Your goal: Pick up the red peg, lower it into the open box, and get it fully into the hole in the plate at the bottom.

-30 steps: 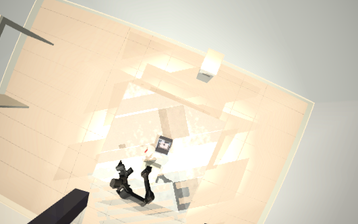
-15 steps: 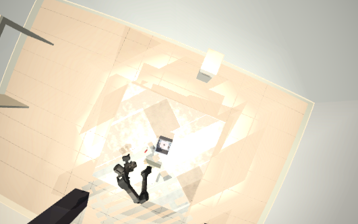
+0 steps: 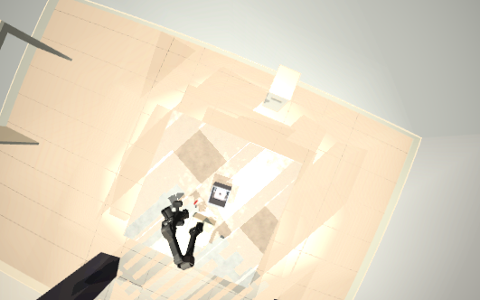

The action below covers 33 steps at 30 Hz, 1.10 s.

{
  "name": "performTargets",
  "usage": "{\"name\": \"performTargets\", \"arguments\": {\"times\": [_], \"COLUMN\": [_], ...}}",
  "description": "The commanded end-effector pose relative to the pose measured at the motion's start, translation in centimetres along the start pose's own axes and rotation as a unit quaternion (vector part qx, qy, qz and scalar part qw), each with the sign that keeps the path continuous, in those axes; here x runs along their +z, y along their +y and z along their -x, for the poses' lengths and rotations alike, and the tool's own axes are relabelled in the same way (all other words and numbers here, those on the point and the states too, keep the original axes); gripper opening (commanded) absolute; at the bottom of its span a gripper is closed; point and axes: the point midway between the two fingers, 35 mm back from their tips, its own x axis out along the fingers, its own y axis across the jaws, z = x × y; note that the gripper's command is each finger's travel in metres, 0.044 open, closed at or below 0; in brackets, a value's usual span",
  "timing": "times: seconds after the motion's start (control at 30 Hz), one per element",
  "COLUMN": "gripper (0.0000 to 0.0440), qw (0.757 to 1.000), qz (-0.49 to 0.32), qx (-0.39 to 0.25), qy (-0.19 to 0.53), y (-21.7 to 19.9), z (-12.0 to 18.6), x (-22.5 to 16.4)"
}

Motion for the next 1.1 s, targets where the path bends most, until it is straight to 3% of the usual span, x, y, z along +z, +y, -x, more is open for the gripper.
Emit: {"name": "performTargets", "arguments": {"times": [0.0, 0.57, 1.07], "gripper": [0.044, 0.044, 0.0418], "qw": [1.0, 0.991, 0.987], "qz": [-0.002, 0.002, -0.006], "qx": [-0.027, -0.121, -0.143], "qy": [-0.008, -0.048, -0.067], "y": [-0.3, -2.2, -3.6], "z": [-1.5, -7.8, -12.7], "x": [0.6, 3.1, 4.9]}}
